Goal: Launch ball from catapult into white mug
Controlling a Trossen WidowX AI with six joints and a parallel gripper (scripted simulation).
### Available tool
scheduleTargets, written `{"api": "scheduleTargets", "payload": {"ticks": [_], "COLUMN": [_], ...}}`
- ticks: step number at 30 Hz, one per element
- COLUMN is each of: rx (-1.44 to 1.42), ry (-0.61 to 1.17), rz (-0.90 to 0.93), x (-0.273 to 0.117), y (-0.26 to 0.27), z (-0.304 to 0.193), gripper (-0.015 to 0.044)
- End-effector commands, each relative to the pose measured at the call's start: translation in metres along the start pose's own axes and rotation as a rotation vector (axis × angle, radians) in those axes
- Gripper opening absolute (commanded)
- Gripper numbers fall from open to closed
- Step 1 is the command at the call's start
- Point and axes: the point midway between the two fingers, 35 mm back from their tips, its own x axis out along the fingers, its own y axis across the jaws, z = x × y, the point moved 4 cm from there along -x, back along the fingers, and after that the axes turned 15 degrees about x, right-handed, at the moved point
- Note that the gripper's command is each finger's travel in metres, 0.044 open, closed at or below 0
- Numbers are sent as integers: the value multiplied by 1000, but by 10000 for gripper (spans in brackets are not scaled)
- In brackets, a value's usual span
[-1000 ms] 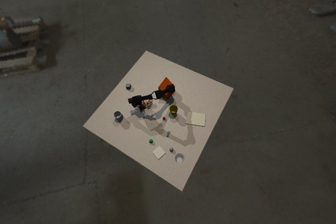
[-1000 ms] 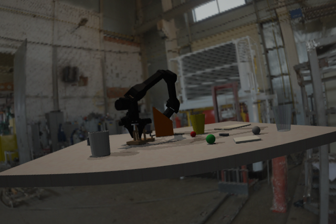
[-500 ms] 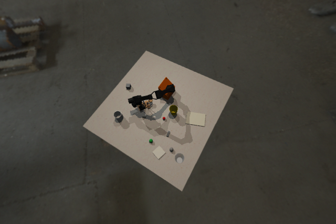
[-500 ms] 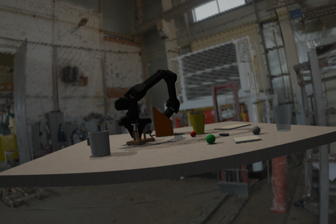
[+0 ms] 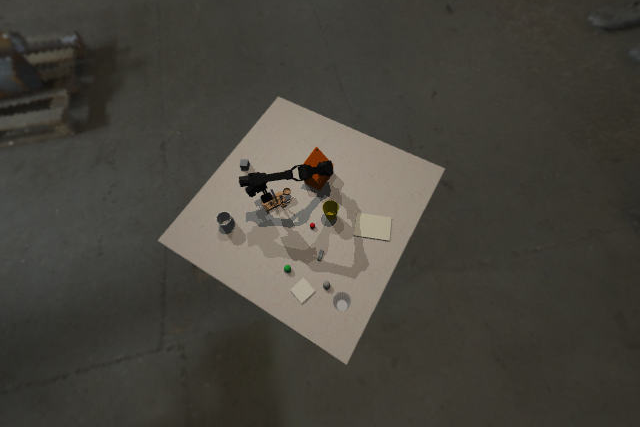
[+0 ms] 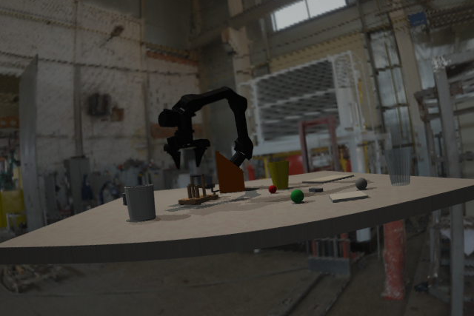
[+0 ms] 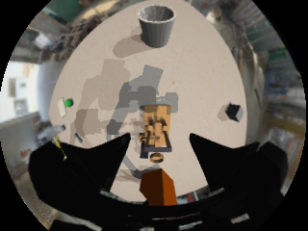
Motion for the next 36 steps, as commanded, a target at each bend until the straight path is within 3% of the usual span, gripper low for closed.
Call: {"api": "scheduleTargets", "payload": {"ticks": [1,6,11,36], "rx": [4,0,0,-1], "ry": [31,25,25,26], "rz": [-6,-3,-1,0], "x": [12,3,47,83], "y": [1,0,0,1], "z": [-2,-7,-8,-8], "gripper": [440,440,440,440]}}
